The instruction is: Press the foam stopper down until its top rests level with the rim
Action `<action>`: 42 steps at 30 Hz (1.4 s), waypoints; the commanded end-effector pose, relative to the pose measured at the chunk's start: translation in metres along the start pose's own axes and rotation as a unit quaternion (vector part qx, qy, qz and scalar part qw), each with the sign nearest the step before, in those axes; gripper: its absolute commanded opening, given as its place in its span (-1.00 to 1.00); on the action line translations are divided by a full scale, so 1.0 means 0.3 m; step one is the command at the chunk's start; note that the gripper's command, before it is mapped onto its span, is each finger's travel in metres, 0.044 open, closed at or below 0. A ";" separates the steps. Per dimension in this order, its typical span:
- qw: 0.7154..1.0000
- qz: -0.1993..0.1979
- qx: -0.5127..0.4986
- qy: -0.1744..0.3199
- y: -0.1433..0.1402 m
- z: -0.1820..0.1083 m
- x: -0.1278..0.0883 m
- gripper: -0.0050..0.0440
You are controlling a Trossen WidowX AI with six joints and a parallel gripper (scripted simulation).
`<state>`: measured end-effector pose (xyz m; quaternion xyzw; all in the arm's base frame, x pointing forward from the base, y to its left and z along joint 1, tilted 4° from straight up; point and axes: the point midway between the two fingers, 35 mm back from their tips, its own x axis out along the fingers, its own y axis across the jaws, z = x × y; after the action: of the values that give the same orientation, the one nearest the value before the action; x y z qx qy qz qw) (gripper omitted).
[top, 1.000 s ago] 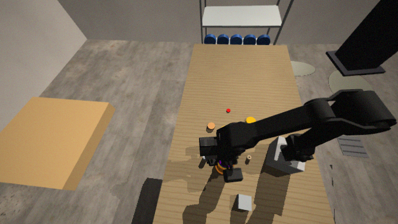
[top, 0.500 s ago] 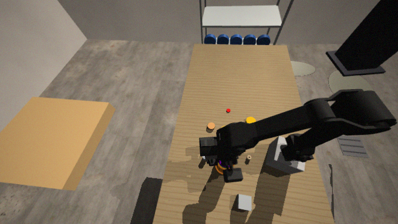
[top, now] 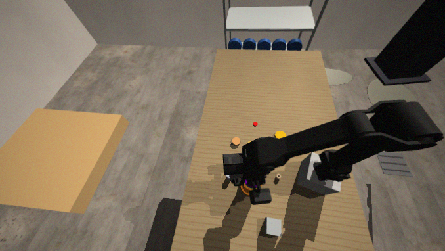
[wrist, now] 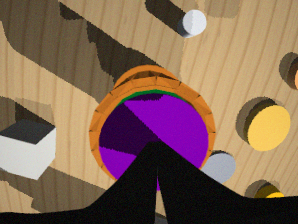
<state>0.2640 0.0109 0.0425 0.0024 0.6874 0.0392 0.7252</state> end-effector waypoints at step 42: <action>1.000 0.002 0.001 -0.002 0.003 -0.009 0.014 -0.80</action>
<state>0.2637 0.0110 0.0394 0.0024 0.6853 0.0392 0.7272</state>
